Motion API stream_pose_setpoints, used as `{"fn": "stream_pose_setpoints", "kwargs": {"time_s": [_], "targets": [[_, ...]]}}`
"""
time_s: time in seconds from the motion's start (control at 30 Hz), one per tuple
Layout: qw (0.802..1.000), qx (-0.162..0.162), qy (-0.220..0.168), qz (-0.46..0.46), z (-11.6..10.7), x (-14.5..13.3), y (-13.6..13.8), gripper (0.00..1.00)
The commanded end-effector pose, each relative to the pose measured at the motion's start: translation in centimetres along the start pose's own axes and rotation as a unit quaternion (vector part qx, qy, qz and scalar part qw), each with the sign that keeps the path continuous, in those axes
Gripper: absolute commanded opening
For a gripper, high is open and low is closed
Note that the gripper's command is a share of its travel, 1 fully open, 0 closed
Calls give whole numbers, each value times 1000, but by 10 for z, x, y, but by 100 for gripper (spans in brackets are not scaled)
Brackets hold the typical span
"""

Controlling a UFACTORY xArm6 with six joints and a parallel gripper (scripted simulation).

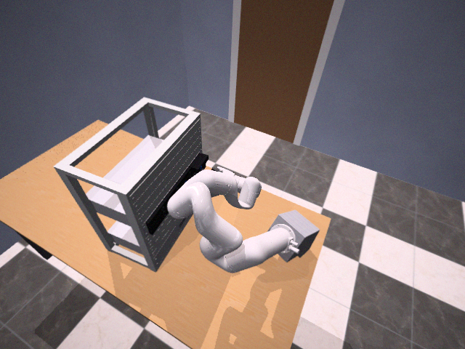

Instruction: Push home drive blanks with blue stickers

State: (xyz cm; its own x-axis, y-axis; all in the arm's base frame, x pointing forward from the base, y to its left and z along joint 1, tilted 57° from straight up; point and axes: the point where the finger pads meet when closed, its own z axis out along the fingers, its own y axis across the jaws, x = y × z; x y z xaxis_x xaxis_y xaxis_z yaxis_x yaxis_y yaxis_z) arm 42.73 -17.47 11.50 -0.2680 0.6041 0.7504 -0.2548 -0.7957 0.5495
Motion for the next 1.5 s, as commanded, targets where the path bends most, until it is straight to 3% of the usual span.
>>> {"fn": "stream_pose_setpoints", "kwargs": {"time_s": [0.0,1.47], "targets": [[1000,-1,0,-1,6,0,1,0],[1000,-1,0,-1,14,-1,1,0]]}}
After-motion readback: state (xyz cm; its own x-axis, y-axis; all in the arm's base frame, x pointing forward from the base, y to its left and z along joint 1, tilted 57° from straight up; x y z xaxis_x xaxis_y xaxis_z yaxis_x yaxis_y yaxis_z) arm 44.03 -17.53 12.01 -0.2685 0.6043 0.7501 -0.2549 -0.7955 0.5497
